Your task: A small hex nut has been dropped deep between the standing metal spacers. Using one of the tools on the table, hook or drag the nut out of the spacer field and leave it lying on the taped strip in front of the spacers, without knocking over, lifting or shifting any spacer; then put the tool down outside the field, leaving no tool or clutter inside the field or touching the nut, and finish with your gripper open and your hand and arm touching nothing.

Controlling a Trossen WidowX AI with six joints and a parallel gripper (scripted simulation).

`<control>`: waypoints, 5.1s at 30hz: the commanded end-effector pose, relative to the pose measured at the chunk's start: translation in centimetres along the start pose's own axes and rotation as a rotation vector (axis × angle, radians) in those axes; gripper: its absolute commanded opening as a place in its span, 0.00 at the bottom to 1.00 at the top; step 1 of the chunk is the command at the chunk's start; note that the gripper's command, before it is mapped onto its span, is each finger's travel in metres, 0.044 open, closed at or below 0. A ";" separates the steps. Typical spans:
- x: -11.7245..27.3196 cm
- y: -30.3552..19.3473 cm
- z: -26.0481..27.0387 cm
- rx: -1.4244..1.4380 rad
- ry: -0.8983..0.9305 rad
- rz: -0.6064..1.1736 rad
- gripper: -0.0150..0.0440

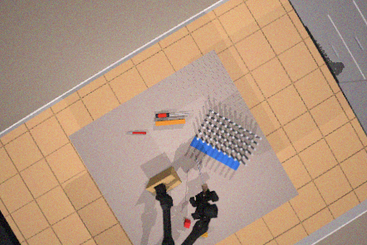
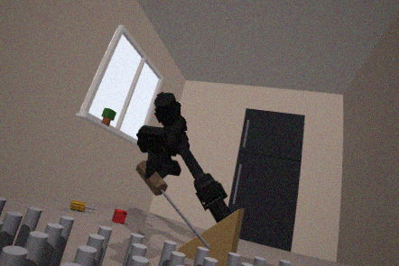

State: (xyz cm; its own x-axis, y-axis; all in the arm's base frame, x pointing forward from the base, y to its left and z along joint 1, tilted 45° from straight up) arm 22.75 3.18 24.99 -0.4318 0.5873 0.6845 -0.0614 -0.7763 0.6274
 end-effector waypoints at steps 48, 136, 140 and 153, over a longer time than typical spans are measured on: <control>-4.2 -3.3 -2.2 -1.085 -0.075 0.280 0.25; -15.1 -3.3 -5.3 -1.083 -0.047 0.276 0.25; -15.1 -3.5 -5.1 -1.083 -0.047 0.276 0.25; -15.4 -3.9 -4.6 -1.084 -0.046 0.276 0.25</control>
State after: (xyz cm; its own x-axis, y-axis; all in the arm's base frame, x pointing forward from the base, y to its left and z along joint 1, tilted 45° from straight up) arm 25.17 -4.03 10.24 -0.5122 0.3552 0.7820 -0.7305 -0.6590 -0.1791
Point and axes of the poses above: the point midway between the two fingers, 35 mm back from their tips, its own x axis back along the fingers, its own z axis across the jaws, y = z × x, the point moved 10 cm from there along x, back along the fingers, and after that the axes turned 7 degrees about -x, right-handed, at the moved point
